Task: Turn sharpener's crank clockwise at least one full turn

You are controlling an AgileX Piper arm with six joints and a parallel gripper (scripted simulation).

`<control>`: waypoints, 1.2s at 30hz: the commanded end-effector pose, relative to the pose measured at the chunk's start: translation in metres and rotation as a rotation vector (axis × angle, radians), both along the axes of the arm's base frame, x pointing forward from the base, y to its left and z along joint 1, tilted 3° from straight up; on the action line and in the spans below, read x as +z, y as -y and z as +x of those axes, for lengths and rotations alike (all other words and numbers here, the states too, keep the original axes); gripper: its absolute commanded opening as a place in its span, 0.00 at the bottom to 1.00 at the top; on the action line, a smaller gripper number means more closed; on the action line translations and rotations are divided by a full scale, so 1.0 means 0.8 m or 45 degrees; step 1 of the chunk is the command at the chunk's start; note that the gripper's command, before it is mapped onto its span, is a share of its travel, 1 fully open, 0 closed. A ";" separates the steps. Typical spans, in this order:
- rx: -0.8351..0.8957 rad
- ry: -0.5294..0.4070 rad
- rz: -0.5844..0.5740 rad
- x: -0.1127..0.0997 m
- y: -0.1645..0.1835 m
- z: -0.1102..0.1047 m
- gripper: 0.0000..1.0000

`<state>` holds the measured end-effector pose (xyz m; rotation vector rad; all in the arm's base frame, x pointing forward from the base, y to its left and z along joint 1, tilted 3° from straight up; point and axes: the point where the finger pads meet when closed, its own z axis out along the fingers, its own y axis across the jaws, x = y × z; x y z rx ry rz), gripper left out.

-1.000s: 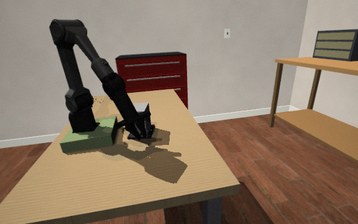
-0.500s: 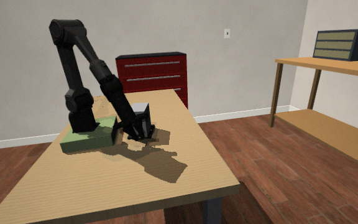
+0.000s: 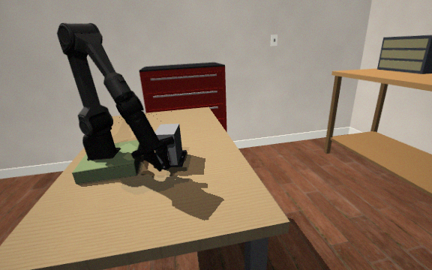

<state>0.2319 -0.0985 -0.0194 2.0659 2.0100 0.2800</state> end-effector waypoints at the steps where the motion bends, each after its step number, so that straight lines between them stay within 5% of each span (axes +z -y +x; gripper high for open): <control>1: -0.002 0.003 0.000 0.001 0.000 -0.004 0.20; 36: -0.002 0.002 0.000 0.020 -0.002 -0.047 0.20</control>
